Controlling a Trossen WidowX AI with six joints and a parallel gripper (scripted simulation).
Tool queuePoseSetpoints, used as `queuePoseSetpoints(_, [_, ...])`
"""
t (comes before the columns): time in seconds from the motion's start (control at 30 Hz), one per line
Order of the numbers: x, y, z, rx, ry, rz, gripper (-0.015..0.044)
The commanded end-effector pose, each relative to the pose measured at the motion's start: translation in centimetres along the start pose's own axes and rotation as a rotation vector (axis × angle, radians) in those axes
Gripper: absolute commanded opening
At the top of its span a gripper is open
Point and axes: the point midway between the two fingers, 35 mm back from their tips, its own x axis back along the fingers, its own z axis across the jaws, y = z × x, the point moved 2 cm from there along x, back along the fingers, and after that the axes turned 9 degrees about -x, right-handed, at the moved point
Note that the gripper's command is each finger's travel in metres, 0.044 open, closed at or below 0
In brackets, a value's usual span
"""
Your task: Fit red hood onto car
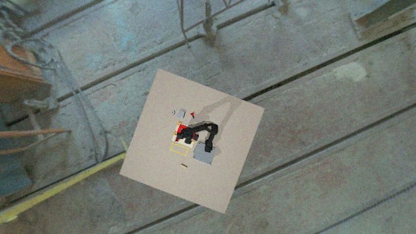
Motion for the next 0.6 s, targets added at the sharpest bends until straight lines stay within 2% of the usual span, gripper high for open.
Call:
queuePoseSetpoints(0.0, [-0.24, -0.01, 0.06, 0.005, 0.000, 0.004, 0.0440])
queuePoseSetpoints(0.57, [-1.08, -0.03, 0.06, 0.005, -0.001, 0.005, 0.0440])
